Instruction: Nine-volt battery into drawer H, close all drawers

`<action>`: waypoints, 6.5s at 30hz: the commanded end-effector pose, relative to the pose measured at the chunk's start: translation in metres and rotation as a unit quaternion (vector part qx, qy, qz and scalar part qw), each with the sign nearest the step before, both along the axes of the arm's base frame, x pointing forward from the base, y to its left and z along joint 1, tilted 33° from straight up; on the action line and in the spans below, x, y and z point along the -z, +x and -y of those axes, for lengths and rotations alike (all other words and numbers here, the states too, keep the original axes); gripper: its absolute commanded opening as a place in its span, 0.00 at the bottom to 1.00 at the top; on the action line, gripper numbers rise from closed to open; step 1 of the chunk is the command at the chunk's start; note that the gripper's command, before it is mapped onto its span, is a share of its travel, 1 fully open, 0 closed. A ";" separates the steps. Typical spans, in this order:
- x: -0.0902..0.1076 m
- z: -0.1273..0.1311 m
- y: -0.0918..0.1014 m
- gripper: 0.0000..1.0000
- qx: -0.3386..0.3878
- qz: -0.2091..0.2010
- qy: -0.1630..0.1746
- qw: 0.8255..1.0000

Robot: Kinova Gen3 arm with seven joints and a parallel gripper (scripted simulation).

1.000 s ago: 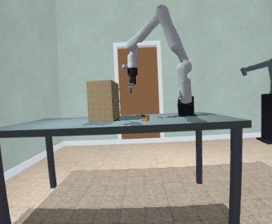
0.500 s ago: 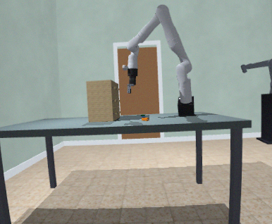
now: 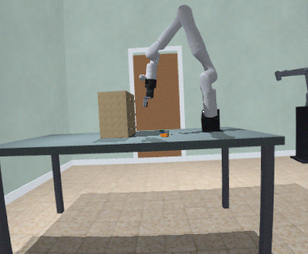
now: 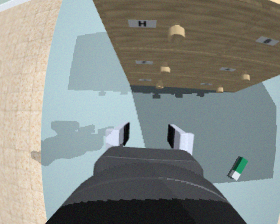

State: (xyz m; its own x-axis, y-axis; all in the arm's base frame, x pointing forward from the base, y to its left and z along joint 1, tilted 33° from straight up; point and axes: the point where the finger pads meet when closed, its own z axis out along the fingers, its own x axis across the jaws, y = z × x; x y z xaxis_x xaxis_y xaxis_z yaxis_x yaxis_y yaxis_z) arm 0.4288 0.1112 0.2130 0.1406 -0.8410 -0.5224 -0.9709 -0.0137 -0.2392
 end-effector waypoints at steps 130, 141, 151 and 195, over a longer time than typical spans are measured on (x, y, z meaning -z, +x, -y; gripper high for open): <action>0.061 -0.046 0.060 1.00 0.164 0.260 0.043 0.951; 0.063 -0.047 0.062 1.00 0.169 0.268 0.044 0.947; 0.064 -0.048 0.063 1.00 0.171 0.272 0.044 0.946; 0.109 -0.077 0.067 1.00 0.172 0.274 0.045 0.945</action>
